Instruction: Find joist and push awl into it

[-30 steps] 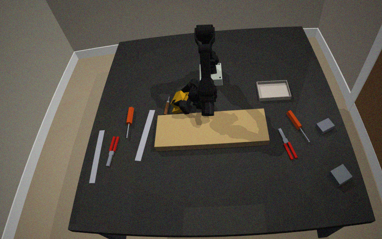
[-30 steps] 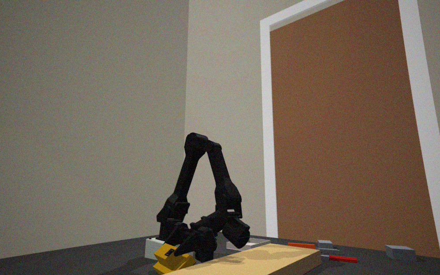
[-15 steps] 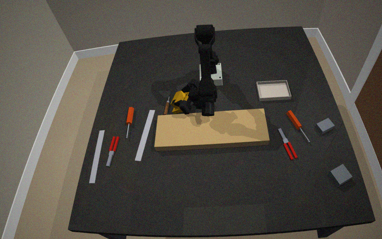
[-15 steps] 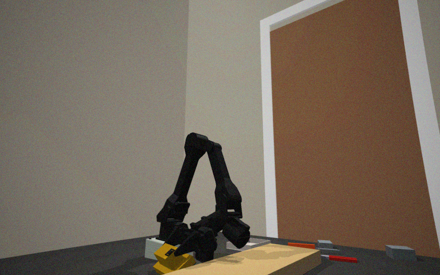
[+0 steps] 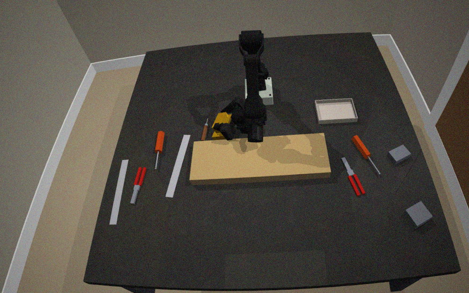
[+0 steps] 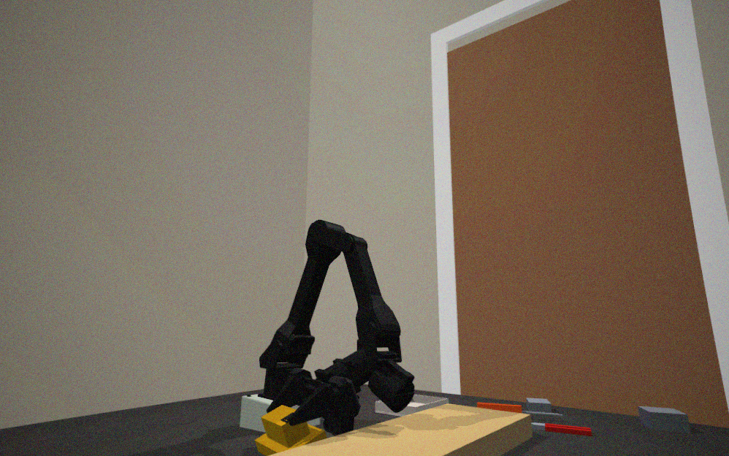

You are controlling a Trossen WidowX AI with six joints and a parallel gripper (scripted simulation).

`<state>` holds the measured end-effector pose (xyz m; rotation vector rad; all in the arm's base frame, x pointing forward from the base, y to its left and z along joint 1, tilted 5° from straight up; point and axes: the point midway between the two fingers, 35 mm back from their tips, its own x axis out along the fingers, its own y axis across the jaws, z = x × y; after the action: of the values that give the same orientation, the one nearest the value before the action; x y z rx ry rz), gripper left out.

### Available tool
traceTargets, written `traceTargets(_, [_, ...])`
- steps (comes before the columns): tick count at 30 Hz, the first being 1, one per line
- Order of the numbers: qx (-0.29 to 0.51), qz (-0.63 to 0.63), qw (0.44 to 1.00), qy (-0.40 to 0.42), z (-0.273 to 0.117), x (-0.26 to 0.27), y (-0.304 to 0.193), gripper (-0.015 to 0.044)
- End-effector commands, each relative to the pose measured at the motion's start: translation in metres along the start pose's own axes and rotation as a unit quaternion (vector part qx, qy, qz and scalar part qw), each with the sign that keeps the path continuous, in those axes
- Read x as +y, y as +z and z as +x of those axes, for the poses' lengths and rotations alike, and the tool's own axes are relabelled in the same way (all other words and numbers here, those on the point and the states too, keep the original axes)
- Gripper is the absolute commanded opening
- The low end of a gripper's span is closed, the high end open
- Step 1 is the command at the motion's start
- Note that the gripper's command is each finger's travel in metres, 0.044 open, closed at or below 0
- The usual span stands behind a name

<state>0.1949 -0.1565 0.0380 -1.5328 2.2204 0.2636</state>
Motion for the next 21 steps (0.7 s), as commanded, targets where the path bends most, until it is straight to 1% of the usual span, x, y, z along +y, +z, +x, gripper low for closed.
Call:
traceTargets(1, [0.0, 0.0, 1.0, 0.0, 0.0, 0.0, 0.0, 0.044])
traceTargets(12, [0.0, 0.0, 1.0, 0.0, -0.001, 0.0, 0.0, 0.044])
traceTargets(21, [-0.002, 0.0, 1.0, 0.0, -0.011, 0.0, 0.001, 0.044])
